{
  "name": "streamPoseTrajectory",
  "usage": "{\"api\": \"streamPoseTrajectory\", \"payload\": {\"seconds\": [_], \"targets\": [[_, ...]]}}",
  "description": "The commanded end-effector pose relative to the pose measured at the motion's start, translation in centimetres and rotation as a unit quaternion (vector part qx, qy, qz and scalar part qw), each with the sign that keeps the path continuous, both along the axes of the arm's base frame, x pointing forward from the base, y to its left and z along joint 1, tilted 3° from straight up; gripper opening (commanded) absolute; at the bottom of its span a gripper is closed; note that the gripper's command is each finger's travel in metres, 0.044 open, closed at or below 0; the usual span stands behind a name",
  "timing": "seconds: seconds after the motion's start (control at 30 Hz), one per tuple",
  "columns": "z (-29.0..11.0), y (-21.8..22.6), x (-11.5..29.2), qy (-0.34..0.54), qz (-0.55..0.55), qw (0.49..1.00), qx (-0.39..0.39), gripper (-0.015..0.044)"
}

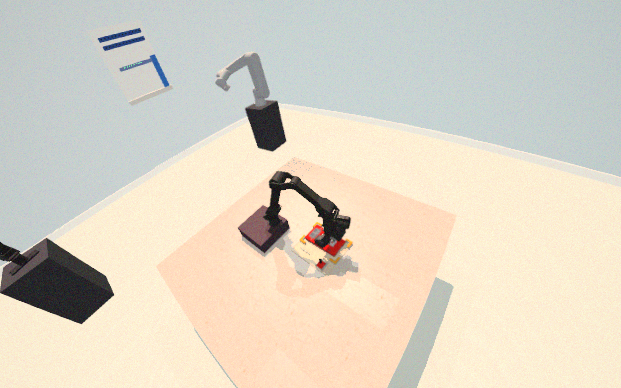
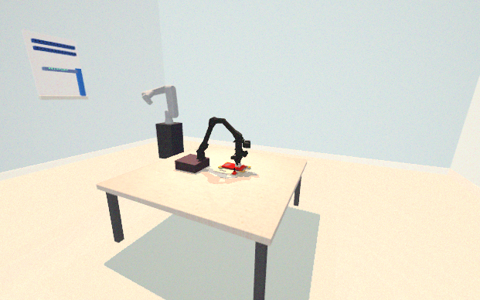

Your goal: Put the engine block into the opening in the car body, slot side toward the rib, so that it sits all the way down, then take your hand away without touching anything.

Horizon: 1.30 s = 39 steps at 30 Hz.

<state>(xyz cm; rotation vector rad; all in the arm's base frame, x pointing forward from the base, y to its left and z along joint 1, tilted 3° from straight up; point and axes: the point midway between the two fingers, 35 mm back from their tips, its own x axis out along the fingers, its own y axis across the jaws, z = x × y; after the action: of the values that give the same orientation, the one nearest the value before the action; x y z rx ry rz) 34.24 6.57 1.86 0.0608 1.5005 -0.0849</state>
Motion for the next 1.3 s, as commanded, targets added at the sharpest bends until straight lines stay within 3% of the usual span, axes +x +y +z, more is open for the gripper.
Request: {"api": "streamPoseTrajectory", "payload": {"seconds": [0.0, 0.03, 0.4, 1.17, 1.27], "targets": [[-0.2, -0.1, 0.0, 0.000, 0.001, 1.000, -0.002, 0.0160], [-0.2, -0.1, 0.0, 0.000, 0.001, 1.000, -0.002, 0.0160], [0.0, 0.0, 0.0, 0.000, 0.000, 1.000, 0.000, 0.0440], [1.3, 0.1, -0.3, 0.000, 0.001, 1.000, -0.002, 0.0440], [1.3, 0.1, -0.3, 0.000, 0.001, 1.000, -0.002, 0.0361]]}}
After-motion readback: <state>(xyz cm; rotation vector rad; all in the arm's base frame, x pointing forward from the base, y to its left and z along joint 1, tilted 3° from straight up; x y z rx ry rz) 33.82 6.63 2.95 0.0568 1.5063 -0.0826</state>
